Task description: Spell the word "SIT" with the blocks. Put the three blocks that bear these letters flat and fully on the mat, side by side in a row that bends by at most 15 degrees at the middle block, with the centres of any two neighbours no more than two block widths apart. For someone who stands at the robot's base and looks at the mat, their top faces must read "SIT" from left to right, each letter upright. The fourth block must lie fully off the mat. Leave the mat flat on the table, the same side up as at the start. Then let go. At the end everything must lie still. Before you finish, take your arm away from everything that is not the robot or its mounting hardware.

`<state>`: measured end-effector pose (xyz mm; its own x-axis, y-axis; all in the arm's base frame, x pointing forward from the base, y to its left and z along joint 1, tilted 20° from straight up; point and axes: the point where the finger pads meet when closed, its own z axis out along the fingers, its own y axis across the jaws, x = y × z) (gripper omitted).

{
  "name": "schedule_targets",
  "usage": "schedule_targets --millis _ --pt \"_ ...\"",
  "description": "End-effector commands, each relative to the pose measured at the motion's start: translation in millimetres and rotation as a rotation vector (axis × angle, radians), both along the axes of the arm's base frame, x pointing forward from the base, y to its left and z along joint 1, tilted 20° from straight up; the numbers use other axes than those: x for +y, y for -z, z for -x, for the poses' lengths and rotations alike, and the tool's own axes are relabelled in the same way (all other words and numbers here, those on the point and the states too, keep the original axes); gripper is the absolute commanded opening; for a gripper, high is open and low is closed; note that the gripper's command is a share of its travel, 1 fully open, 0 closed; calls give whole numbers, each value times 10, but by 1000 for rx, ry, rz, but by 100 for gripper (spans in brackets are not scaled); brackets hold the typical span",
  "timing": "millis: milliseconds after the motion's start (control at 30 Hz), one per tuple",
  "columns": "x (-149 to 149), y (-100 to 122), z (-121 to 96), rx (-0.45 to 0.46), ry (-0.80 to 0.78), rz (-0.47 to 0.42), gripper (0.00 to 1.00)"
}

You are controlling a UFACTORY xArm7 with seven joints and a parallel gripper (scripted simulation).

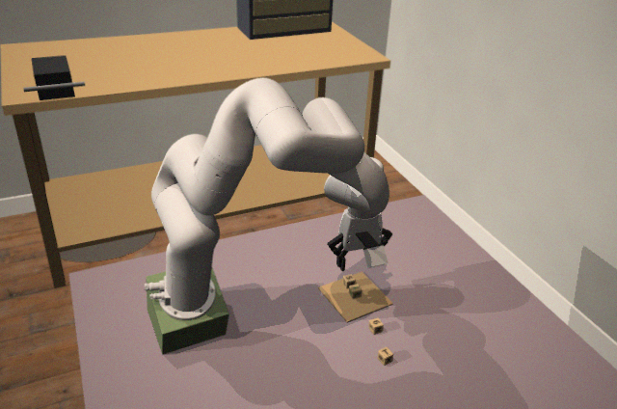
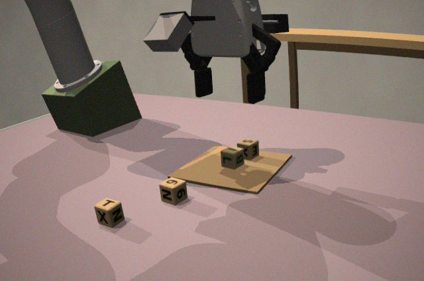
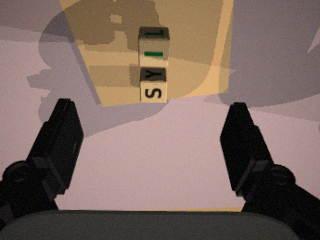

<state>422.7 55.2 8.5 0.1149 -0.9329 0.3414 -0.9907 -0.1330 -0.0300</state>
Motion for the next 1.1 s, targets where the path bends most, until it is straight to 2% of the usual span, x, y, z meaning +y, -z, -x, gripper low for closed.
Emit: schedule_targets --millis 0,500,1000,1067 --pt "12 -13 -14 -4 -2 -2 100" --pt "-69 -37 -37 22 -71 2 100" --pt "-484 -159 -125 145 -418 24 100" --pt "-484 -159 -125 145 -418 24 100"
